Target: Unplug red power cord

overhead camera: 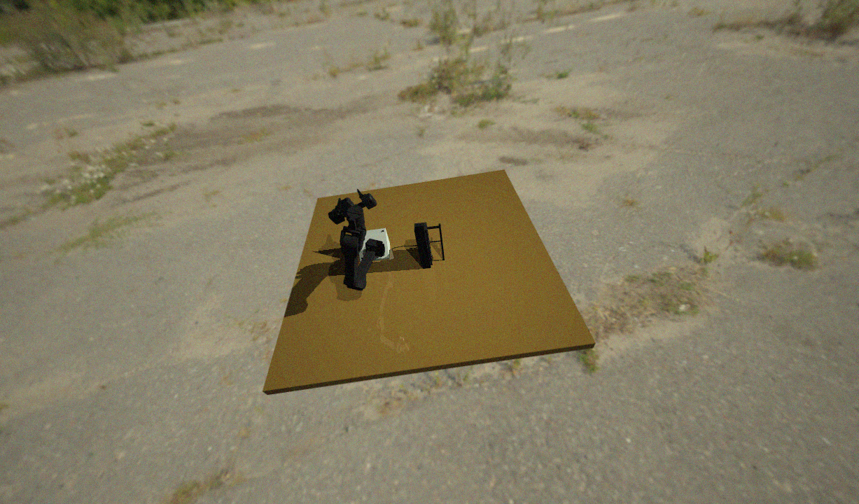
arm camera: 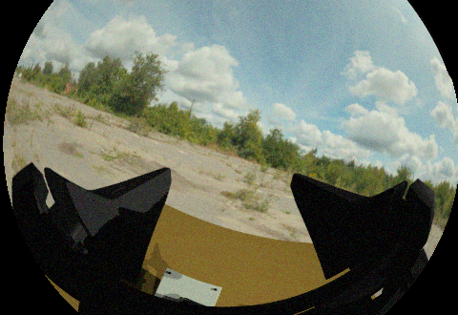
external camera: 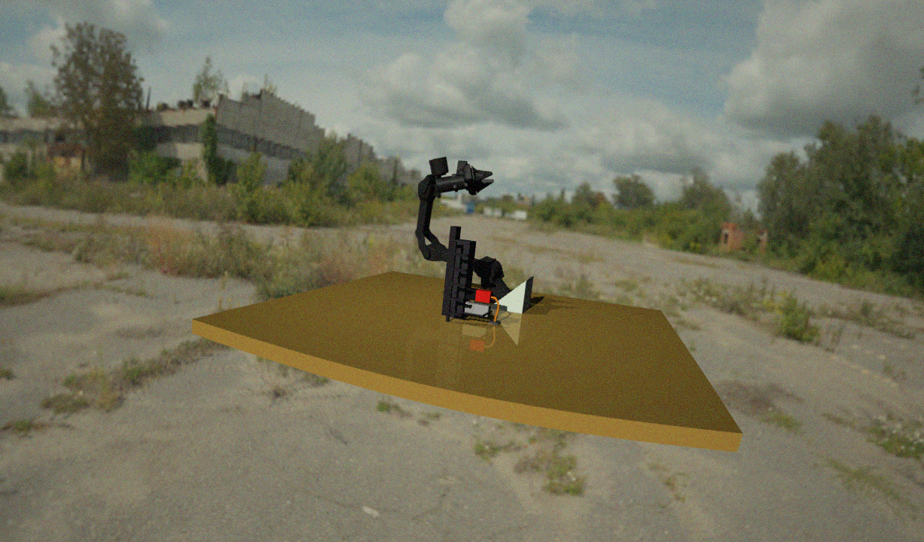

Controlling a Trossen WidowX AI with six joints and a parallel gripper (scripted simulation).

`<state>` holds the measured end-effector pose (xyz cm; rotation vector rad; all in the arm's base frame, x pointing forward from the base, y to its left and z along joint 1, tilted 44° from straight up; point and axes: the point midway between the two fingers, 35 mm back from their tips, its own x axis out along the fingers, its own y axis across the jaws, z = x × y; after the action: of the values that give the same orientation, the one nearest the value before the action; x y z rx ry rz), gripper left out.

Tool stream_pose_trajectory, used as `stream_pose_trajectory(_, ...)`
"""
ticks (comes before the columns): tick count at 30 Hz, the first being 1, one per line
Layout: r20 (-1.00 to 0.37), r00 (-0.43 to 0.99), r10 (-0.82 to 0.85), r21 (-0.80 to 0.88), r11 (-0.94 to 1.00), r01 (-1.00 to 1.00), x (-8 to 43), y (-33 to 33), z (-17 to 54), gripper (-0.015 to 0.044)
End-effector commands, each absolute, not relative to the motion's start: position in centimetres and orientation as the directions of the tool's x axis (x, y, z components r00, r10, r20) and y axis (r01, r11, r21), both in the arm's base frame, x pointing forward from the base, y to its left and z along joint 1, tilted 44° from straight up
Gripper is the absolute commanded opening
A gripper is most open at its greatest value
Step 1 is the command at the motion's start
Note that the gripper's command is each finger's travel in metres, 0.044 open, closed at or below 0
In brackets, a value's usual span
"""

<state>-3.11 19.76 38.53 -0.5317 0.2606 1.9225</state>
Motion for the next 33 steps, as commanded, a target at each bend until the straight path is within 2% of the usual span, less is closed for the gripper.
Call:
stream_pose_trajectory(1, -0.480, -0.324, 0.815, -0.063, -0.400, -0.914, -3.0, 19.8, 38.5, 0.0374)
stream_pose_trajectory(4, -0.522, -0.279, 0.806, -0.067, -0.365, -0.929, -1.9, 20.9, 37.4, 0.0295)
stream_pose_trajectory(9, -0.671, -0.119, 0.731, -0.097, -0.245, -0.965, 2.7, 24.1, 33.0, 0.0164)
stream_pose_trajectory(15, -0.861, 0.056, 0.505, -0.125, -0.104, -0.987, 9.3, 26.0, 25.9, 0.0160)
stream_pose_trajectory(22, -0.983, 0.152, 0.104, -0.153, 0.005, -0.988, 16.7, 24.1, 16.9, 0.0160)
stream_pose_trajectory(28, -0.951, 0.130, -0.281, -0.144, 0.029, -0.989, 21.3, 19.2, 9.8, 0.0160)
stream_pose_trajectory(33, -0.799, 0.104, -0.592, -0.087, -0.057, -0.995, 23.8, 13.9, 5.3, 0.0160)
